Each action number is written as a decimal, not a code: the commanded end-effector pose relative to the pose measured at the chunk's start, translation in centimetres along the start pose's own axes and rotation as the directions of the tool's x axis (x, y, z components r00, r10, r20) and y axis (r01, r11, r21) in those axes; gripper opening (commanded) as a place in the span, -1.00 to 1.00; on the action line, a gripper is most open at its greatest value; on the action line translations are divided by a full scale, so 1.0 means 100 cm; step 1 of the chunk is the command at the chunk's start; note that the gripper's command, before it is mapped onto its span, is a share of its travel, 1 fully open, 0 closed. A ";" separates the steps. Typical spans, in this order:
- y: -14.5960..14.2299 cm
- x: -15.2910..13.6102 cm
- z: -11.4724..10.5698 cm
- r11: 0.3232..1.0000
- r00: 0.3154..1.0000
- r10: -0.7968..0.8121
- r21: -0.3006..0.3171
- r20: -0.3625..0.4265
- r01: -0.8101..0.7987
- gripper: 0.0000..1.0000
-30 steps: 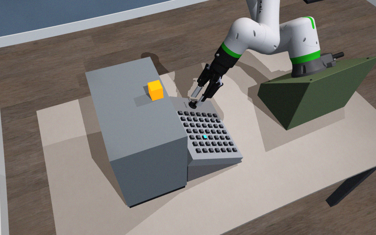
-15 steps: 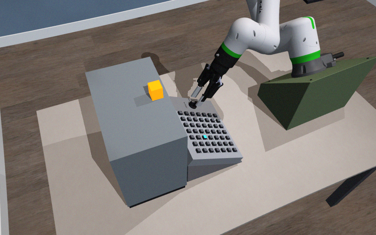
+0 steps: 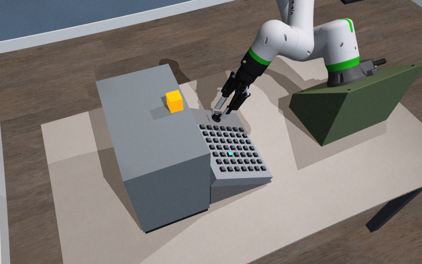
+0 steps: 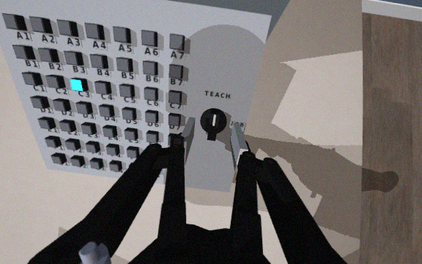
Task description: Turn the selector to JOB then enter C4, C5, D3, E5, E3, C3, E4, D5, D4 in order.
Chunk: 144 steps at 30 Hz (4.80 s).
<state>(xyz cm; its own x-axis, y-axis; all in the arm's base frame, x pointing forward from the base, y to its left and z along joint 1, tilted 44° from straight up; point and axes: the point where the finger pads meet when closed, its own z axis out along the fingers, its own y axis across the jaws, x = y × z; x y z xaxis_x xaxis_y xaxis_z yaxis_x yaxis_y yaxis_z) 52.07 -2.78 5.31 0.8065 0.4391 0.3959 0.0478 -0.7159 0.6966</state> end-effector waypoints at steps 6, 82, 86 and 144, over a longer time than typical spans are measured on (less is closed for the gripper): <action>0.000 0.000 0.000 1.000 1.000 0.000 0.000 0.000 0.000 -0.33; 0.000 0.000 0.023 1.000 1.000 0.000 0.000 0.000 0.000 -0.33; 0.000 0.000 0.023 1.000 1.000 0.000 0.000 0.000 0.000 -0.33; 0.000 0.000 0.023 0.996 0.996 0.094 0.000 0.000 -0.094 -1.00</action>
<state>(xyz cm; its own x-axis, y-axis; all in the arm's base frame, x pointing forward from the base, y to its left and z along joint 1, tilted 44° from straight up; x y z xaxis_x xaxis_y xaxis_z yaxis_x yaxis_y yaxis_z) 53.42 -4.01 3.93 0.8078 0.3900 0.4419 -0.0064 -0.7439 0.6683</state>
